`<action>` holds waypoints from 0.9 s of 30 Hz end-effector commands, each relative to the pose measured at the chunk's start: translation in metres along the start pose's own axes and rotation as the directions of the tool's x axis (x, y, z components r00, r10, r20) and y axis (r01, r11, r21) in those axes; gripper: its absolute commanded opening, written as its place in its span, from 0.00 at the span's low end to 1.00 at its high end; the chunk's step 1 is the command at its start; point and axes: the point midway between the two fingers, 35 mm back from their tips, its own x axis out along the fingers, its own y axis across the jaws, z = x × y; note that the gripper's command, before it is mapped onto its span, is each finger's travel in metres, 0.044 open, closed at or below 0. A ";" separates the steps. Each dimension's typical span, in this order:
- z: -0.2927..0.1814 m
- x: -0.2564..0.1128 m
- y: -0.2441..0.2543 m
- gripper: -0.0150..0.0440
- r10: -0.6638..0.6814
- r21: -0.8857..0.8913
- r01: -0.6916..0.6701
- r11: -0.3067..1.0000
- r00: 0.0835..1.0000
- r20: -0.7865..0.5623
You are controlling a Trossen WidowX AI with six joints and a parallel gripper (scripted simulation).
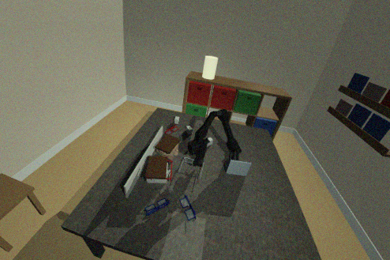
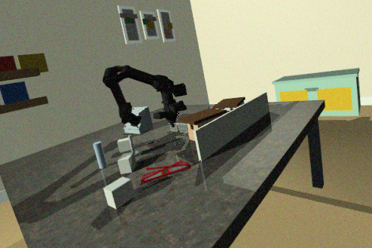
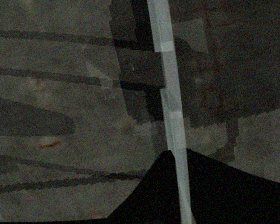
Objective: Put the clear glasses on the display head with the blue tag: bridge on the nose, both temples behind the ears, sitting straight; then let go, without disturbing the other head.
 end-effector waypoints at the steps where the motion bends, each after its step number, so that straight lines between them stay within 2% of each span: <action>1: 0.000 0.000 0.000 0.25 0.001 0.002 -0.001 1.000 1.000 0.000; 7: 0.001 -0.009 0.001 0.25 0.003 0.001 -0.003 1.000 1.000 0.001; 23: 0.003 -0.094 0.004 0.25 0.002 -0.005 -0.002 1.000 1.000 0.002; 27: 0.004 -0.092 0.004 0.26 0.001 -0.006 -0.001 1.000 1.000 0.006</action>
